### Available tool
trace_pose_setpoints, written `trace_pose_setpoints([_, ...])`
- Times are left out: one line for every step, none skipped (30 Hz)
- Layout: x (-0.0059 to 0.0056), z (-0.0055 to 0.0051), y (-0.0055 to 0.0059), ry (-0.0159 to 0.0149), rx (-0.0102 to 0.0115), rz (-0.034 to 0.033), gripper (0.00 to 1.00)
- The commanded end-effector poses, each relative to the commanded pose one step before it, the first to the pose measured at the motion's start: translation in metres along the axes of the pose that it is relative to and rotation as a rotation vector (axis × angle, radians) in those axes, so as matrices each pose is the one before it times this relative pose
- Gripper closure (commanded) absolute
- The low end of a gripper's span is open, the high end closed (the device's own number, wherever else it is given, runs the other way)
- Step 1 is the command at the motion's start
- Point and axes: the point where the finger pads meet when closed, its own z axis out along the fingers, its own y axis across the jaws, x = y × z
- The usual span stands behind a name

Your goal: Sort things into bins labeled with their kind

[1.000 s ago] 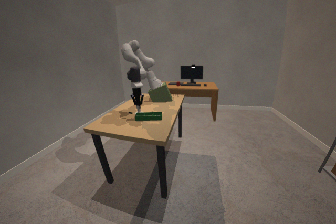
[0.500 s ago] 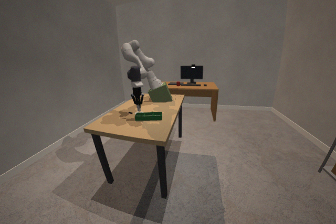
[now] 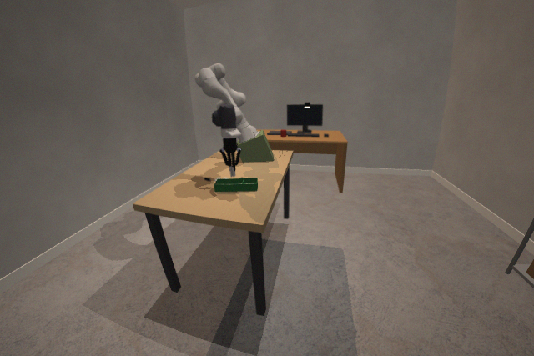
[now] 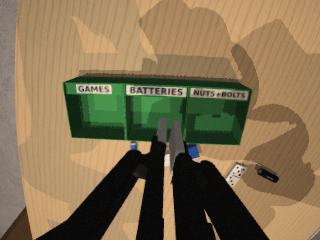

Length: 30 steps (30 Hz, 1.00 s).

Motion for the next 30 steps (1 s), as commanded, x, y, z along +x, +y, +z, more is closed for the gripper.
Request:
trace_pose_setpoints([-0.00156,0.00093,-0.00985,-0.00218,-0.00489,0.04498,0.95])
trace_pose_setpoints([0.0,0.0,0.0,0.0,0.0,0.0,0.95])
trace_pose_setpoints([0.0,0.0,0.0,0.0,0.0,0.0,0.95])
trace_pose_setpoints([0.0,0.0,0.0,0.0,0.0,0.0,0.95])
trace_pose_setpoints([0.0,0.00267,0.0,0.0,0.0,0.0,0.95])
trace_pose_setpoints([0.0,0.00267,0.0,0.0,0.0,0.0,0.95])
trace_pose_setpoints([0.0,0.00267,0.0,0.0,0.0,0.0,0.95])
trace_pose_setpoints([0.0,0.00267,0.0,0.0,0.0,0.0,0.95])
trace_pose_setpoints([0.0,0.00267,0.0,0.0,0.0,0.0,0.95])
trace_pose_setpoints([0.0,0.00267,0.0,0.0,0.0,0.0,0.95])
trace_pose_setpoints([0.0,0.00267,0.0,0.0,0.0,0.0,0.95])
trace_pose_setpoints([0.0,0.00267,0.0,0.0,0.0,0.0,0.95])
trace_pose_setpoints([0.0,0.00267,0.0,0.0,0.0,0.0,0.95])
trace_pose_setpoints([0.0,0.00267,0.0,0.0,0.0,0.0,0.95])
trace_pose_setpoints([0.0,0.0,0.0,0.0,0.0,0.0,0.95])
trace_pose_setpoints([0.0,0.0,0.0,0.0,0.0,0.0,0.95])
trace_pose_setpoints([0.0,0.00267,0.0,0.0,0.0,0.0,0.95])
trace_pose_setpoints([0.0,0.00267,0.0,0.0,0.0,0.0,0.95])
trace_pose_setpoints([0.0,0.00267,0.0,0.0,0.0,0.0,0.95])
trace_pose_setpoints([0.0,0.00267,0.0,0.0,0.0,0.0,0.95])
trace_pose_setpoints([0.0,0.00267,0.0,0.0,0.0,0.0,0.95])
trace_pose_setpoints([0.0,0.00267,0.0,0.0,0.0,0.0,0.95])
trace_pose_setpoints([0.0,0.00267,0.0,0.0,0.0,0.0,0.95])
trace_pose_setpoints([0.0,0.00267,0.0,0.0,0.0,0.0,0.95])
trace_pose_setpoints([0.0,0.00267,0.0,0.0,0.0,0.0,0.95])
trace_pose_setpoints([0.0,0.00267,0.0,0.0,0.0,0.0,0.95])
trace_pose_setpoints([0.0,0.00267,0.0,0.0,0.0,0.0,0.95])
trace_pose_setpoints([0.0,0.00267,0.0,0.0,0.0,0.0,0.95])
trace_pose_setpoints([0.0,0.00073,0.0,0.0,0.0,0.0,0.95])
trace_pose_setpoints([0.0,0.0,0.0,0.0,0.0,0.0,0.95])
